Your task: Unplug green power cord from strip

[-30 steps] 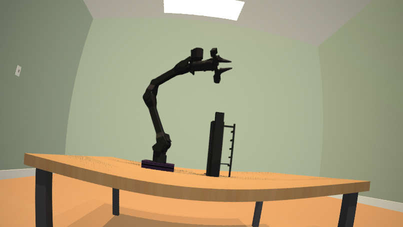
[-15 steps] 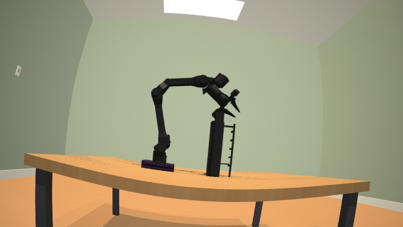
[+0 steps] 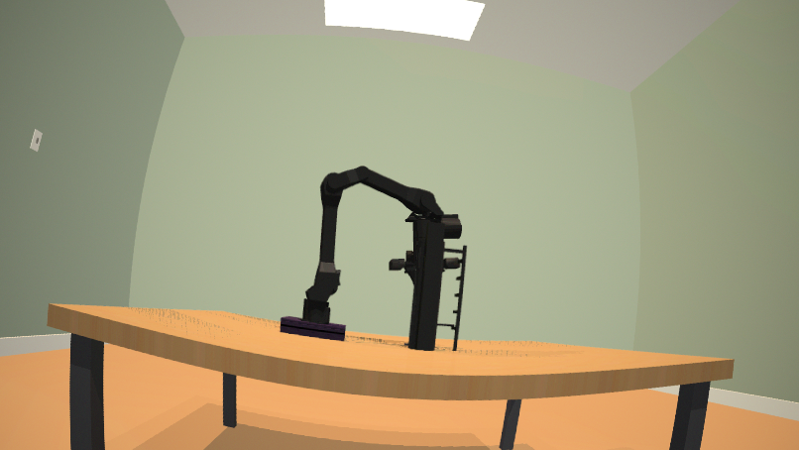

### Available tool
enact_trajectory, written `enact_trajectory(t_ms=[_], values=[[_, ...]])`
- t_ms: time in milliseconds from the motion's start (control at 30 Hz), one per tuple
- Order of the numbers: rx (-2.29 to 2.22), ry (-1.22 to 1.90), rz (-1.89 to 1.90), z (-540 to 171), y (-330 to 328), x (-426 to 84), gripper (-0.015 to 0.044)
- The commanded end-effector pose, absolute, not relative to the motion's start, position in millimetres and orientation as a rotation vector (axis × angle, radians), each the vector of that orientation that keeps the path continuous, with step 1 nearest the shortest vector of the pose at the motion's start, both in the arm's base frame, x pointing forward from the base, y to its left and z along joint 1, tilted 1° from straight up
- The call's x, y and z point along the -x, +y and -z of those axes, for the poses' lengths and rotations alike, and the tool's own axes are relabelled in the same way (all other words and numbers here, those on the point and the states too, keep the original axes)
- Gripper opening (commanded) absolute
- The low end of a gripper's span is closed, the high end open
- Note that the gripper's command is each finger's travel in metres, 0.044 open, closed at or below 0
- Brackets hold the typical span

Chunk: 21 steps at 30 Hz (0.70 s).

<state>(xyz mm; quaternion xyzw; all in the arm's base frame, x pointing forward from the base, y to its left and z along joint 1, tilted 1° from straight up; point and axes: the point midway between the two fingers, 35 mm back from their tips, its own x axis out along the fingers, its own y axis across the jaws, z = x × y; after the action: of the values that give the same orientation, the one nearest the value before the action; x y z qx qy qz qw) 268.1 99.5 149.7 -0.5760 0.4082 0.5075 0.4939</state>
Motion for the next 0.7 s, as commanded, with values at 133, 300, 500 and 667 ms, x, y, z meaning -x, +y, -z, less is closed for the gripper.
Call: enact_trajectory(t_ms=[133, 300, 500, 667], values=[[1.425, 1.051, -1.362, -132, 101, -249, 0.016], [1.425, 1.051, -1.361, -132, 98, -252, 0.016], [1.426, 1.051, -1.361, -132, 89, -254, 0.016], [1.427, 1.052, -1.361, -132, 81, -256, 0.016]])
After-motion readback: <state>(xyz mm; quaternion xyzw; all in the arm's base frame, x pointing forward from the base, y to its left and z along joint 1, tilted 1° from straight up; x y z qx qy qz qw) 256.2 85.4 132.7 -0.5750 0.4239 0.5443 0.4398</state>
